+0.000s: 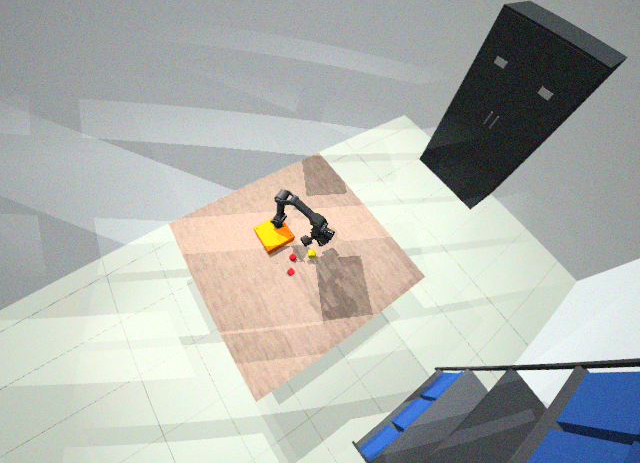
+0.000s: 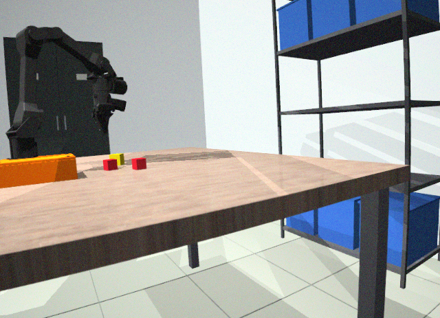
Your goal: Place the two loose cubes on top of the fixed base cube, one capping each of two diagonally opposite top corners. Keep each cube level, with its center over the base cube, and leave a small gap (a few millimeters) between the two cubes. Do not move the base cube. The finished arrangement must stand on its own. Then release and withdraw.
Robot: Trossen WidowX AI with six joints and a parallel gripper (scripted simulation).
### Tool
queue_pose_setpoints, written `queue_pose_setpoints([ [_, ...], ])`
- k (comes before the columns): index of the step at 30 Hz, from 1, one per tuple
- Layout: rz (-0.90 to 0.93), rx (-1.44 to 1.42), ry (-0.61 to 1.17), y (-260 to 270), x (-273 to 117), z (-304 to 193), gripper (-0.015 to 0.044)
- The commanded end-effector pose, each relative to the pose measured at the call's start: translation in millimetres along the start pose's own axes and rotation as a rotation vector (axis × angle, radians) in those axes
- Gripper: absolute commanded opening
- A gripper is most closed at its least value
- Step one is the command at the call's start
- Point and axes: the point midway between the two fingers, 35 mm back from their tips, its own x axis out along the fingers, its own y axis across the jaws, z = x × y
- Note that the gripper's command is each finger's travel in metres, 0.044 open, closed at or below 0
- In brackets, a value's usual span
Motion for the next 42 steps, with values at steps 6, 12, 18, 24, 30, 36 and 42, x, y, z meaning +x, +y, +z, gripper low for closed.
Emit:
queue_pose_setpoints([
  [6,0.027,0.517,0.012,-66,-2,7,0.0265],
  [12,0.039,0.854,0.022,-107,-2,3,0.0265],
  [18,0.051,1.192,0.033,-146,-1,-6,0.0265],
  [24,0.054,1.276,0.035,-155,-1,-9,0.0265],
  [30,0.054,1.276,0.035,-155,13,-8,0.0265],
  [36,0.054,1.276,0.036,-152,60,-9,0.0265],
  [42,0.054,1.276,0.036,-151,65,-9,0.0265],
])
